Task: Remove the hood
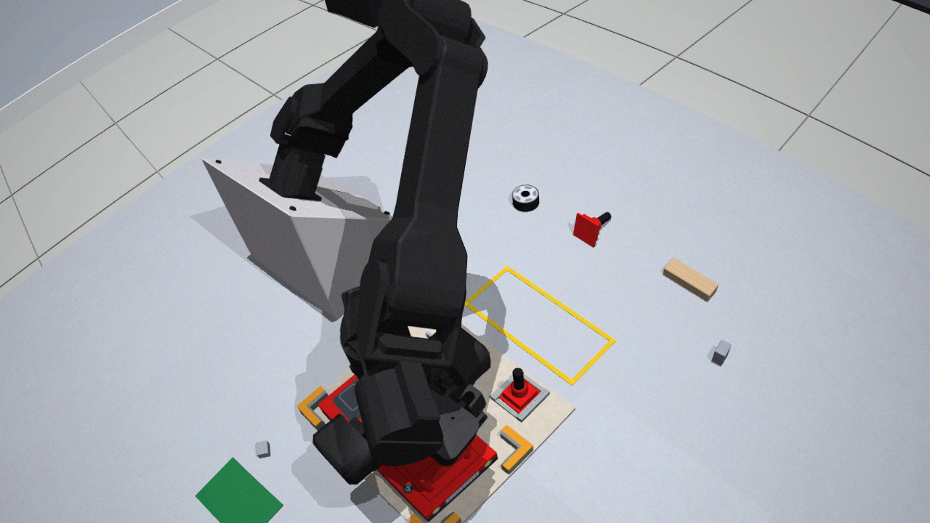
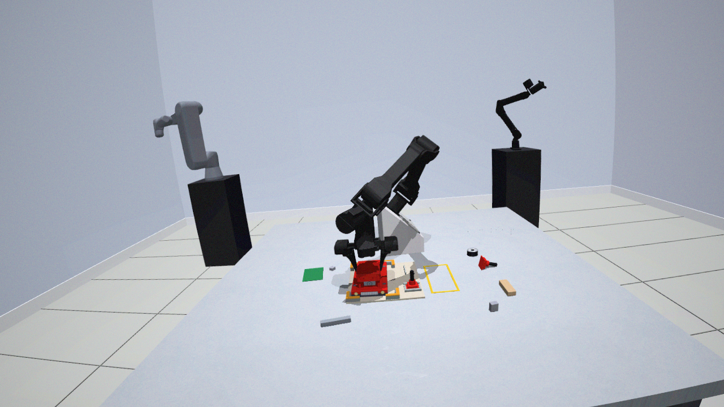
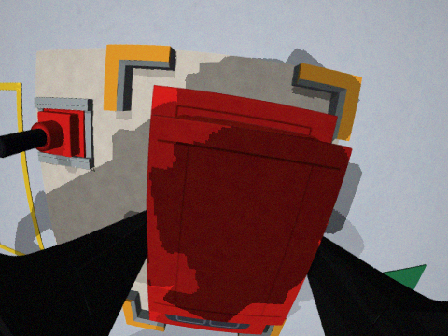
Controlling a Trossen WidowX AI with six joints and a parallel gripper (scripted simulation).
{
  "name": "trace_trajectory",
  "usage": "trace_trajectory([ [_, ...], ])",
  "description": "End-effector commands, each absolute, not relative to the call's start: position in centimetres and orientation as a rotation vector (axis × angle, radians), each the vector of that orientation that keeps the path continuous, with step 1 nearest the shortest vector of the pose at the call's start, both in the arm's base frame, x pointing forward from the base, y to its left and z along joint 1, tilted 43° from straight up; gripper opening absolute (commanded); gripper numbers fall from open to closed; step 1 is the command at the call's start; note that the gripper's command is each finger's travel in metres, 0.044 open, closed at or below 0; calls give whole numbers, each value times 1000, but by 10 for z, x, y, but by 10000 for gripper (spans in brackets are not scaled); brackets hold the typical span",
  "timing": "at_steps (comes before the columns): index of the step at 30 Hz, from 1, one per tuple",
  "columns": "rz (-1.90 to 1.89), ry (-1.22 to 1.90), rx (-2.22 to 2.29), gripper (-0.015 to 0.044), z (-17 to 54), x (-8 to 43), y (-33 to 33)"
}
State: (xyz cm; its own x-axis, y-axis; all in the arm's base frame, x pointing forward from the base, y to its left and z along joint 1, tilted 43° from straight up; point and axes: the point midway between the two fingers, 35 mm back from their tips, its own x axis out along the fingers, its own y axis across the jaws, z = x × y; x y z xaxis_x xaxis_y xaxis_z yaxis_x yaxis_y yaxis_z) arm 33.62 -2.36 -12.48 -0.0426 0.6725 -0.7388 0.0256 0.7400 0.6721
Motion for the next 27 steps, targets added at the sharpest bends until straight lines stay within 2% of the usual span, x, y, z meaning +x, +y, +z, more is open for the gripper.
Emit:
trace_trajectory([
  [1,573,1543,581,0,-121,337,-28],
  [11,571,1544,580,0,-89,338,-57],
  [27,556,1546,578,0,-36,346,4],
])
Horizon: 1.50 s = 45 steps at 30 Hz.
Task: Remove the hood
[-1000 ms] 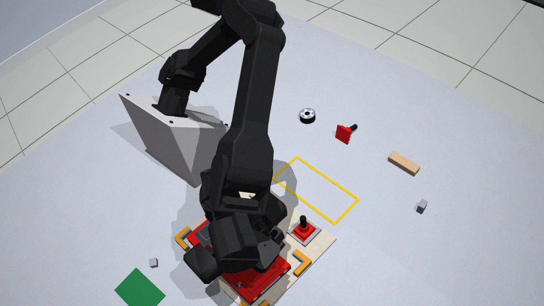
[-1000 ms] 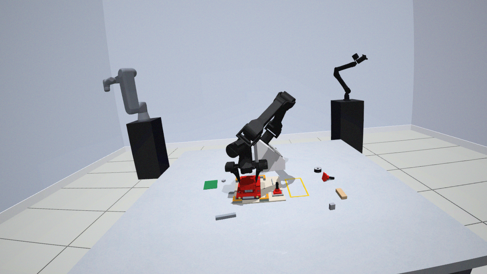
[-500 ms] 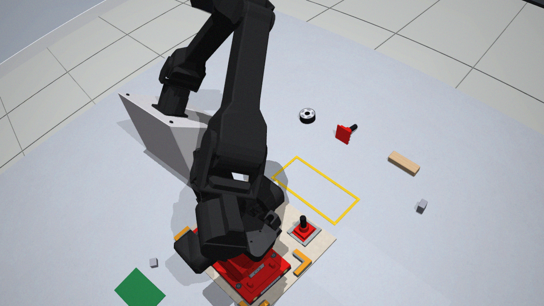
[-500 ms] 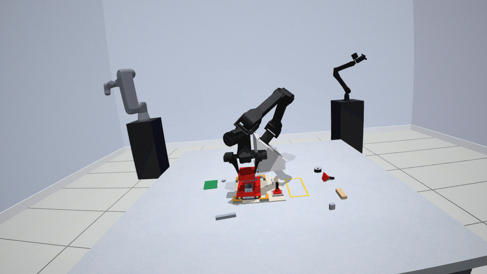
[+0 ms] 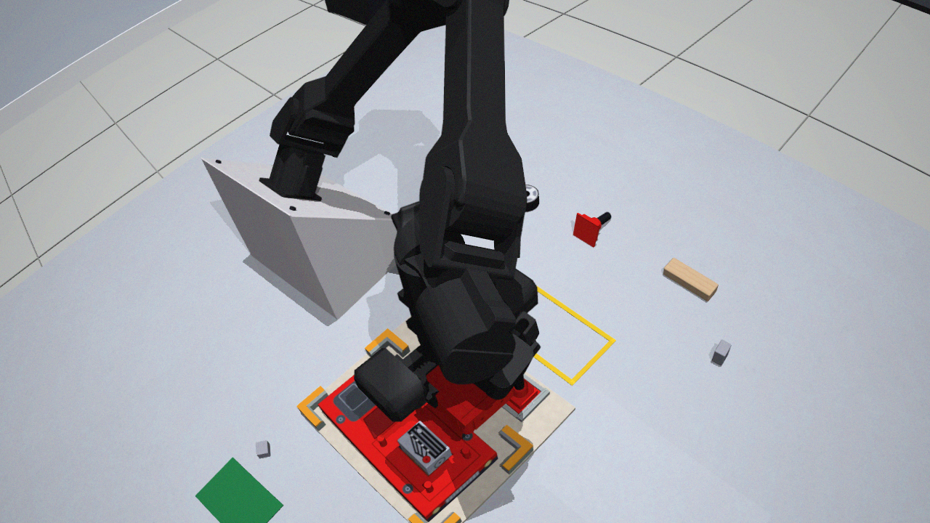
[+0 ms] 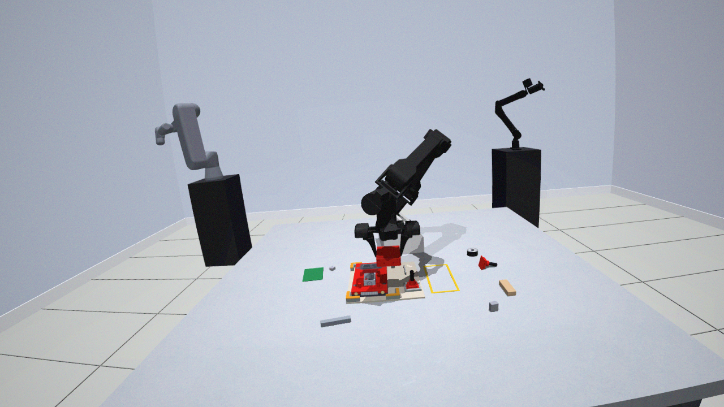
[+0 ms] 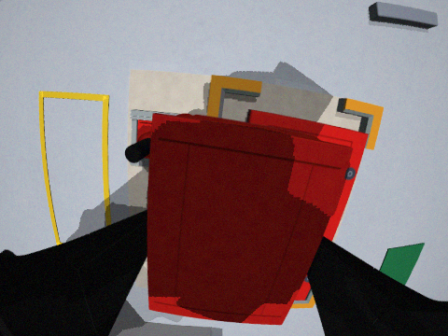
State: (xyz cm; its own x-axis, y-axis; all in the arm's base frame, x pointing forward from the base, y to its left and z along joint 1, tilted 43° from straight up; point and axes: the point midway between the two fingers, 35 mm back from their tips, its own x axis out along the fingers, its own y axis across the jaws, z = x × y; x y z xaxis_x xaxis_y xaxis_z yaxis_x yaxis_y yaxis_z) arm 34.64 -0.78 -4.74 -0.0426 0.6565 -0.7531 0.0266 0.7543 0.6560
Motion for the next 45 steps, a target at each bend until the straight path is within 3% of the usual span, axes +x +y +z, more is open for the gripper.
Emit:
trace_trajectory([
  [1,555,1546,578,0,-32,346,8],
  [27,580,1545,591,0,62,308,108],
  [45,580,1546,591,0,56,307,118],
])
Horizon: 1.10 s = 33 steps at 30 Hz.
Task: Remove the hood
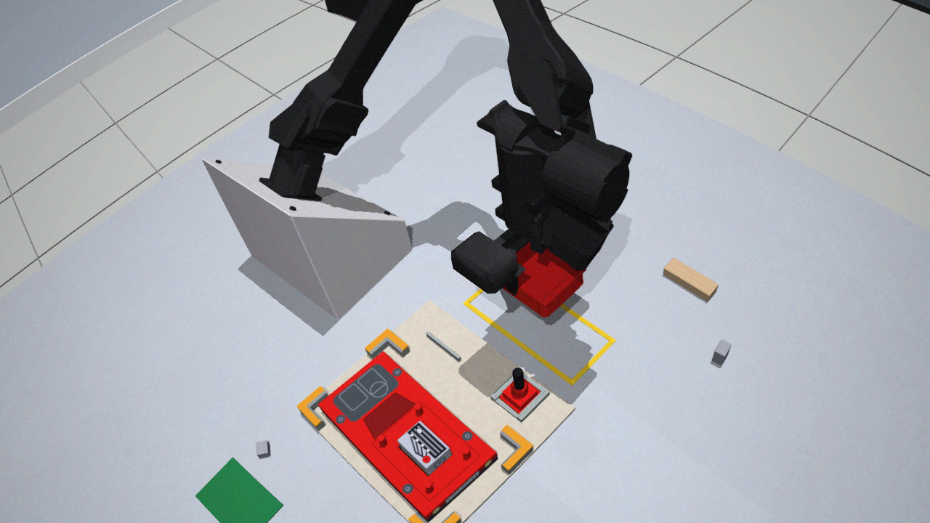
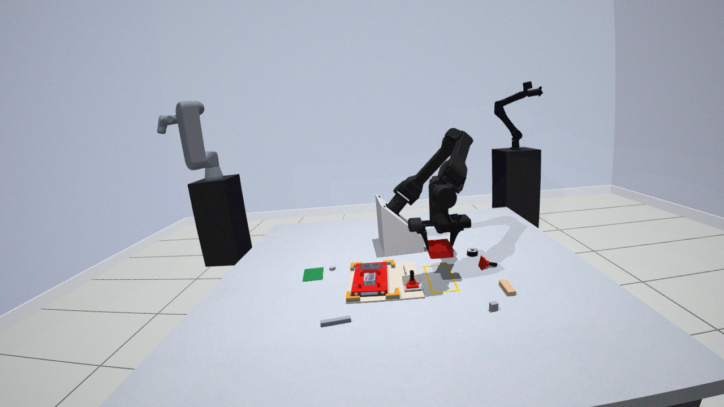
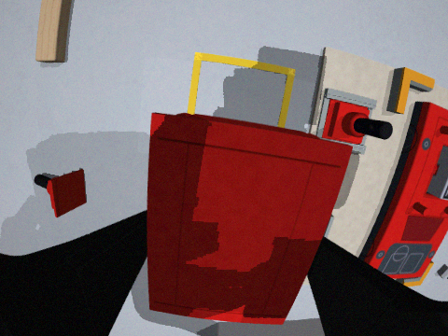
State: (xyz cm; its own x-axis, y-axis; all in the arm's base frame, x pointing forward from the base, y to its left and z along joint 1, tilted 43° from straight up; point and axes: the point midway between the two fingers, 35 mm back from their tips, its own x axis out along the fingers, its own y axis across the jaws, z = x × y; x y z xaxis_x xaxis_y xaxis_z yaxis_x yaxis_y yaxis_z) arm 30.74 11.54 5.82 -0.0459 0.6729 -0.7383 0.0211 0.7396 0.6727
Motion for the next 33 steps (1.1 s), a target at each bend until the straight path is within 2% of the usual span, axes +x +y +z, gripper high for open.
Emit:
trace_trajectory([
  [1,580,1546,591,0,55,307,119],
  [33,580,1546,591,0,34,307,138],
])
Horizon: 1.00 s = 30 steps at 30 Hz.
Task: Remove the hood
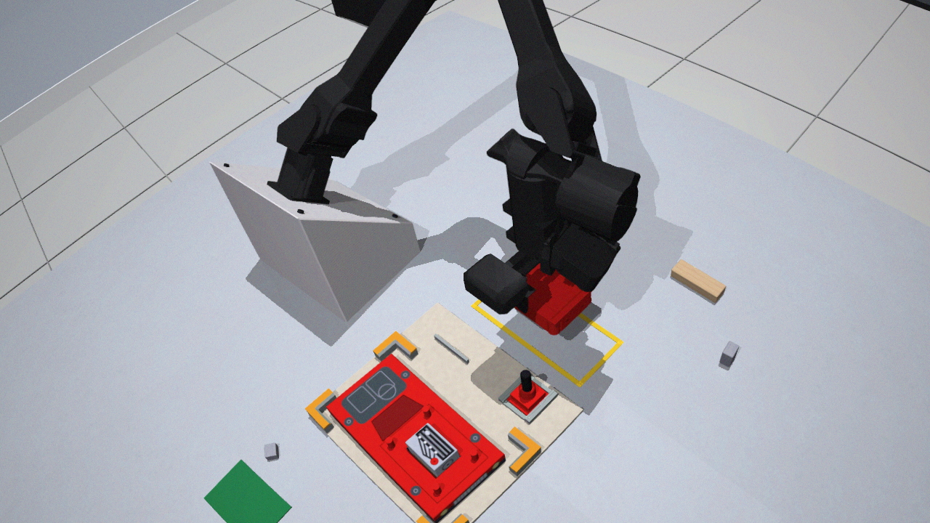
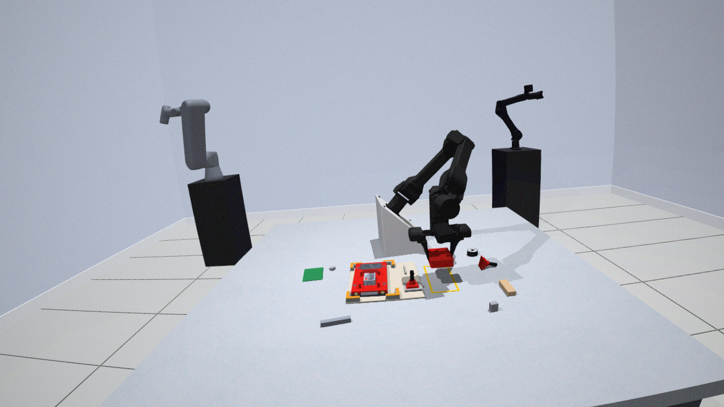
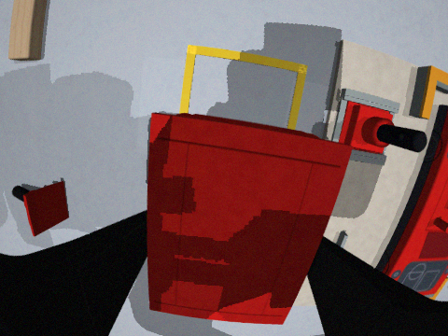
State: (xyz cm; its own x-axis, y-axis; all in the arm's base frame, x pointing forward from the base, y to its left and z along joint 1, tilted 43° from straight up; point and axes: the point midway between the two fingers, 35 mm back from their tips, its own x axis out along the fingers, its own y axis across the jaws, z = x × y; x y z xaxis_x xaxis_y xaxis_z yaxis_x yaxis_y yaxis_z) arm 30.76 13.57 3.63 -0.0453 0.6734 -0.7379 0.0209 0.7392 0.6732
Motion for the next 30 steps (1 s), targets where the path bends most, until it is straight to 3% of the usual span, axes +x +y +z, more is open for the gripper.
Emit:
trace_trajectory([
  [1,580,1546,591,0,33,307,139],
  [30,583,1545,593,0,15,304,157],
])
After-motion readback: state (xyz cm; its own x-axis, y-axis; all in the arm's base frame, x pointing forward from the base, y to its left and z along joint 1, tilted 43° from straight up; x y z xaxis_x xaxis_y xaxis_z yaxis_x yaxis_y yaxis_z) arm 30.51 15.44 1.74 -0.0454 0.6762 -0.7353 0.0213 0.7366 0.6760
